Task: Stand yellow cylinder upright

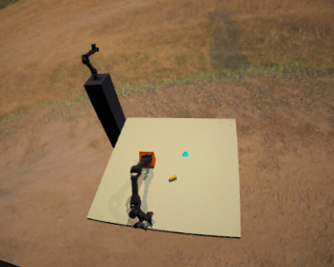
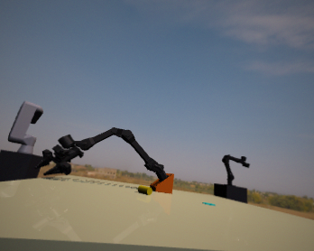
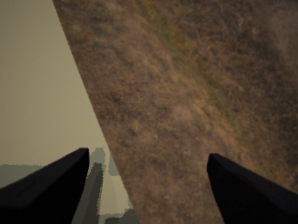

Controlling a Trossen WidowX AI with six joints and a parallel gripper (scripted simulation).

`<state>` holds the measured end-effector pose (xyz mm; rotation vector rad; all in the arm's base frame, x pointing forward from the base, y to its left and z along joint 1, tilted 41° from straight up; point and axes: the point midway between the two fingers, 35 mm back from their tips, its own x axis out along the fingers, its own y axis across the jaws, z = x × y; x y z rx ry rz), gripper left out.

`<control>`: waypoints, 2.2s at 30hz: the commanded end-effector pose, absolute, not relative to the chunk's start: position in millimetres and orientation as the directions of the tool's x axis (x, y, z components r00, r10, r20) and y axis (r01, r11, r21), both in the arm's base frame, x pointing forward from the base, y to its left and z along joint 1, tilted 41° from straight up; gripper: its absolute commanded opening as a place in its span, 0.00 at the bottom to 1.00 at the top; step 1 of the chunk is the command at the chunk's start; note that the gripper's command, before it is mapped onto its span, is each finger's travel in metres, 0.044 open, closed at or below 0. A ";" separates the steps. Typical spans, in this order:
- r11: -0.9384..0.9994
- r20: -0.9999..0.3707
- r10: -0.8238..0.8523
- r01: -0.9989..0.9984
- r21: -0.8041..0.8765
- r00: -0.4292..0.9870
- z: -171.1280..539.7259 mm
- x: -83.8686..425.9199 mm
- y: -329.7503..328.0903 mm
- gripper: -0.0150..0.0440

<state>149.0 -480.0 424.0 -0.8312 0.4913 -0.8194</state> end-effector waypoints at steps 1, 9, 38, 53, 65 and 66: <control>0.450 -0.117 -0.793 0.445 -0.774 0.598 412.3 169.0 -470.3 0.78; 0.580 -0.252 -0.746 0.416 -0.701 0.617 376.2 221.3 -444.1 0.78; 0.863 -0.735 -0.485 0.121 -0.491 0.474 240.7 340.7 -262.0 0.78; 0.870 -0.854 -0.442 -0.102 -0.483 0.275 193.8 335.8 -159.9 0.78; 0.795 -0.851 -0.508 -0.307 -0.523 0.133 174.9 309.4 -94.6 0.78; 0.785 -0.847 -0.517 -0.325 -0.527 0.125 174.1 306.7 -90.0 0.78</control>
